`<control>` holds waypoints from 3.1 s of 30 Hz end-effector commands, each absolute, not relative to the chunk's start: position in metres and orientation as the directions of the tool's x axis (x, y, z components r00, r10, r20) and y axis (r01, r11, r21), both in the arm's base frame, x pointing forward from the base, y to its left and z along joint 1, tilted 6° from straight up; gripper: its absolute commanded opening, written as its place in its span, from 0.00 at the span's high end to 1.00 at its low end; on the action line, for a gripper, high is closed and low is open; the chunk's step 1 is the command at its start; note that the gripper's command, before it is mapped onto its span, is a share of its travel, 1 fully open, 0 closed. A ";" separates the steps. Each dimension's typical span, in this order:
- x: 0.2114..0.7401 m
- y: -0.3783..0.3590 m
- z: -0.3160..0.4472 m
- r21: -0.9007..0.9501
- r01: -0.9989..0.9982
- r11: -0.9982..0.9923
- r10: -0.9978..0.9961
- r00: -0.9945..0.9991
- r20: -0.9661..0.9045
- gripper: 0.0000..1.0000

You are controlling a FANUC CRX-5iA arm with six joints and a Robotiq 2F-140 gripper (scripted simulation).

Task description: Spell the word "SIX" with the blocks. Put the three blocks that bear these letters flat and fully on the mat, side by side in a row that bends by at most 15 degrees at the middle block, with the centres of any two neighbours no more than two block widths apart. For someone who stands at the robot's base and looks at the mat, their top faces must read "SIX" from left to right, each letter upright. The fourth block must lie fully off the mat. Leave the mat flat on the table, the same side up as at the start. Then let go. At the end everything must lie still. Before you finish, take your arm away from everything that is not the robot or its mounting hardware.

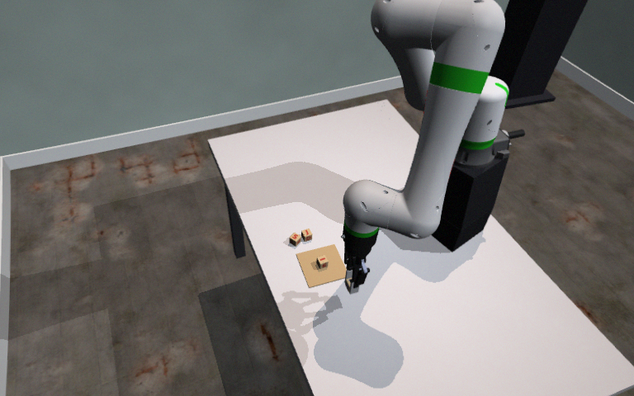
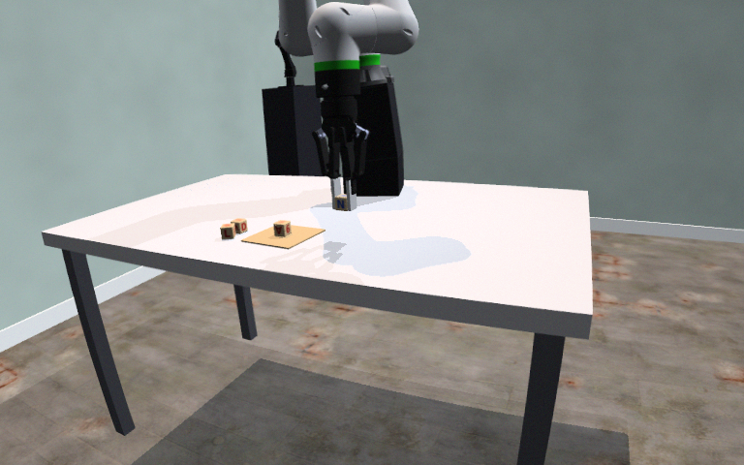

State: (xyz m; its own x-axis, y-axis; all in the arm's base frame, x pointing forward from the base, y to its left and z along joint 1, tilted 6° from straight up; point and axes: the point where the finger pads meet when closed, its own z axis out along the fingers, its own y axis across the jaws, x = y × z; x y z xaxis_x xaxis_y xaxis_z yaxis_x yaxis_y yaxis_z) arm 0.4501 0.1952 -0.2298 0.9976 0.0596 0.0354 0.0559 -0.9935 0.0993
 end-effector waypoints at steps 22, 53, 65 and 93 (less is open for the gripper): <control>0.452 0.192 -0.195 0.101 0.110 -0.989 0.114 0.993 0.029 0.84; 0.487 0.098 -0.183 0.087 0.817 -0.570 0.816 0.575 -0.055 0.84; 0.494 0.063 -0.178 0.067 0.951 -0.301 0.949 0.306 -0.079 0.84; 0.501 0.008 -0.171 0.026 0.988 0.150 0.984 -0.146 -0.103 0.84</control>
State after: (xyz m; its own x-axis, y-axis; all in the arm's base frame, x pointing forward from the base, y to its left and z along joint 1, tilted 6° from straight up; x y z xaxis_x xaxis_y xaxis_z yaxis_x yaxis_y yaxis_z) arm 0.5009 0.0085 -0.1711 -0.1459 0.9838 -0.1038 0.9884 0.1494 0.0266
